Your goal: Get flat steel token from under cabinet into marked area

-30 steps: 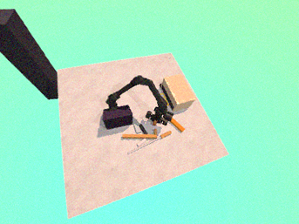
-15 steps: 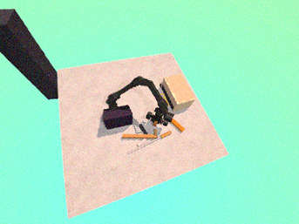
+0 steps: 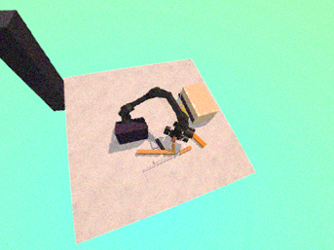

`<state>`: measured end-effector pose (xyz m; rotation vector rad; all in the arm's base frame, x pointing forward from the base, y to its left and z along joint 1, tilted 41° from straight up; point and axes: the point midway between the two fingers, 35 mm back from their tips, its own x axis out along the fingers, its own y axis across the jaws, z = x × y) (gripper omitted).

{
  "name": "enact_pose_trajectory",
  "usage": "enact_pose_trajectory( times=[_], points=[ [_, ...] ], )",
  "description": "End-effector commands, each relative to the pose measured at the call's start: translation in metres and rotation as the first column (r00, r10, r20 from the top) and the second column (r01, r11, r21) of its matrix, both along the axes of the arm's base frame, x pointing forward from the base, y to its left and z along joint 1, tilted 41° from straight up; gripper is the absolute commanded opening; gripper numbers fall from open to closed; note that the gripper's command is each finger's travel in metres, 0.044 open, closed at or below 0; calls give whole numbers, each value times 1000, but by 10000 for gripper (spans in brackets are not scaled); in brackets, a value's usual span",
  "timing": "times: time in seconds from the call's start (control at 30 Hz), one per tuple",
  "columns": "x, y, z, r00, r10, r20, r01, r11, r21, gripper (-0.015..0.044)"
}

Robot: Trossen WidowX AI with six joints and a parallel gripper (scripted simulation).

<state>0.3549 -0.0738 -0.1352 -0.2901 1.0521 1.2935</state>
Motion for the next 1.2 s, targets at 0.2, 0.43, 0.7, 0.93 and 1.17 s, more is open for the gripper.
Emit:
enact_pose_trajectory(
  times=[0.2,0.43,0.7,0.93,1.17],
  points=[
    [2,-1,-7,1000,-5,8,5,1000,3,26],
    [-1,1,-8,1000,8,-6,-8,1000,-5,200],
    [-1,1,-9,1000,-6,7,6,1000,2,270],
    [0,6,-17,1000,-2,15,2,1000,5,270],
    [-3,8,-19,1000,-3,13,3,1000,5,270]
  ],
)
